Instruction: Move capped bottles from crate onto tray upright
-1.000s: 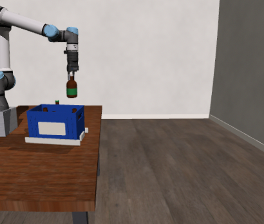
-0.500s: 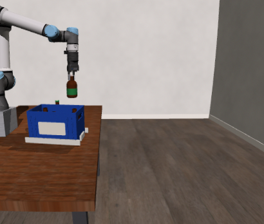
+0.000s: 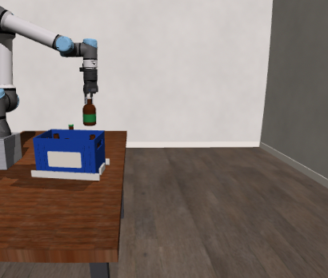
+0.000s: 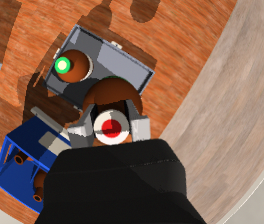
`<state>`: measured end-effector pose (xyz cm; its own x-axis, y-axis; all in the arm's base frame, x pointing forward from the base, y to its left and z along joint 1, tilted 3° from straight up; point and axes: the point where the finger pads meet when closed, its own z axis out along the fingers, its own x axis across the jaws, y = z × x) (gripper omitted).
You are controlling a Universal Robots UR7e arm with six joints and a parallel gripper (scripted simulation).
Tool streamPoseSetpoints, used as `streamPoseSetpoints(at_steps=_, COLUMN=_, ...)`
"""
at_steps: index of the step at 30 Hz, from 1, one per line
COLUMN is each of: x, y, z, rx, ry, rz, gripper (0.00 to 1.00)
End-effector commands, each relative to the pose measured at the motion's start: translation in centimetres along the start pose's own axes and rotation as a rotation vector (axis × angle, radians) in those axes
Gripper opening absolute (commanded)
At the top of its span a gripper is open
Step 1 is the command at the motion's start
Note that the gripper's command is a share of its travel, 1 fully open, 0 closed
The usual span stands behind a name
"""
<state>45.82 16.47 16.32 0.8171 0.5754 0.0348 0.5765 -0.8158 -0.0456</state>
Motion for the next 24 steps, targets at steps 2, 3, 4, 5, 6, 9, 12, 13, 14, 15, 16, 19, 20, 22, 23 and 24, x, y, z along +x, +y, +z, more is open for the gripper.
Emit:
streamPoseSetpoints(at_steps=2, x=0.0, y=0.0, z=0.4, rx=-0.001, ry=0.002, rz=0.0, gripper=0.0)
streamPoseSetpoints(at_steps=3, x=0.0, y=0.0, z=0.6, rx=-0.001, ry=0.002, rz=0.0, gripper=0.0)
streamPoseSetpoints(at_steps=4, x=0.1, y=0.0, z=0.8, rx=-0.001, ry=0.002, rz=0.0, gripper=0.0)
streamPoseSetpoints(at_steps=5, x=0.1, y=0.0, z=1.0, rx=-0.001, ry=0.002, rz=0.0, gripper=0.0)
streamPoseSetpoints(at_steps=6, x=0.1, y=0.0, z=1.2, rx=-0.001, ry=0.002, rz=0.0, gripper=0.0)
streamPoseSetpoints(at_steps=9, x=0.1, y=0.0, z=1.8, rx=-0.001, ry=0.002, rz=0.0, gripper=0.0)
streamPoseSetpoints(at_steps=12, x=0.1, y=0.0, z=2.4, rx=-0.001, ry=0.002, rz=0.0, gripper=0.0)
streamPoseSetpoints(at_steps=13, x=0.1, y=0.0, z=2.6, rx=-0.001, ry=0.002, rz=0.0, gripper=0.0)
streamPoseSetpoints(at_steps=14, x=0.1, y=0.0, z=2.8, rx=-0.001, ry=0.002, rz=0.0, gripper=0.0)
streamPoseSetpoints(at_steps=15, x=0.1, y=0.0, z=2.8, rx=-0.001, ry=0.002, rz=0.0, gripper=0.0)
streamPoseSetpoints(at_steps=16, x=0.1, y=0.0, z=2.8, rx=-0.001, ry=0.002, rz=0.0, gripper=0.0)
streamPoseSetpoints(at_steps=19, x=0.1, y=0.0, z=2.8, rx=-0.001, ry=0.002, rz=0.0, gripper=0.0)
streamPoseSetpoints(at_steps=20, x=0.1, y=0.0, z=3.0, rx=-0.001, ry=0.002, rz=0.0, gripper=0.0)
streamPoseSetpoints(at_steps=22, x=0.1, y=0.0, z=3.4, rx=-0.001, ry=0.002, rz=0.0, gripper=0.0)
streamPoseSetpoints(at_steps=23, x=0.1, y=0.0, z=3.6, rx=-0.001, ry=0.002, rz=0.0, gripper=0.0)
streamPoseSetpoints(at_steps=24, x=0.1, y=0.0, z=3.8, rx=-0.001, ry=0.002, rz=0.0, gripper=0.0)
